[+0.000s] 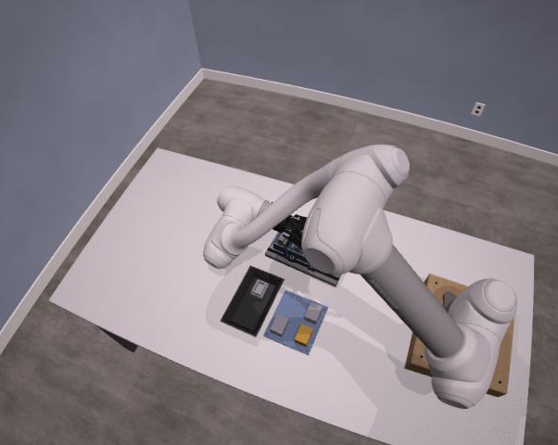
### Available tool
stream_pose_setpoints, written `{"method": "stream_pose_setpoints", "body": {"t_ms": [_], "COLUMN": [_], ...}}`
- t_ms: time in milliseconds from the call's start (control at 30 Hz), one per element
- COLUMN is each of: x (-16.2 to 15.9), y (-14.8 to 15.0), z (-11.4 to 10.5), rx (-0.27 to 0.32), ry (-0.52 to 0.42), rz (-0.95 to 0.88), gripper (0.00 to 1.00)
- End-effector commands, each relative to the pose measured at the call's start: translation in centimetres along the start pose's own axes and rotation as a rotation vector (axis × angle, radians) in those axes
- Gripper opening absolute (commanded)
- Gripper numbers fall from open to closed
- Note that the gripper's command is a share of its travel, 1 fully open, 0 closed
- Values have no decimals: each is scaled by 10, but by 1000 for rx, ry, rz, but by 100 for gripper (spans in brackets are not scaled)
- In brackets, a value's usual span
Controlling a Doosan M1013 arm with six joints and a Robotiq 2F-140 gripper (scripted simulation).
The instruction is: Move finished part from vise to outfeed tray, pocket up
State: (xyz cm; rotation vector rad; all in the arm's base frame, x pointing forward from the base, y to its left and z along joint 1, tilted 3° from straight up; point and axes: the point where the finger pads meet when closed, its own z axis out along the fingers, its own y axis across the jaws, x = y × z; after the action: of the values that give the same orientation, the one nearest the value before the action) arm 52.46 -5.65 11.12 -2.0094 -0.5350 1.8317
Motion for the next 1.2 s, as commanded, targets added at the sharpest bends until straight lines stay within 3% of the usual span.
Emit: {"method": "stream_pose_setpoints", "body": {"t_ms": [0, 667, 1033, 1100, 1167], "x": [0, 0, -3, -3, -4], "y": [0, 0, 10, 10, 13], "z": [0, -1, -29, -29, -38], "rx": [0, 9, 175, 175, 223], "ry": [0, 15, 276, 276, 352], "rz": [0, 17, 329, 329, 420], "gripper": [100, 100, 100, 100, 100]}}
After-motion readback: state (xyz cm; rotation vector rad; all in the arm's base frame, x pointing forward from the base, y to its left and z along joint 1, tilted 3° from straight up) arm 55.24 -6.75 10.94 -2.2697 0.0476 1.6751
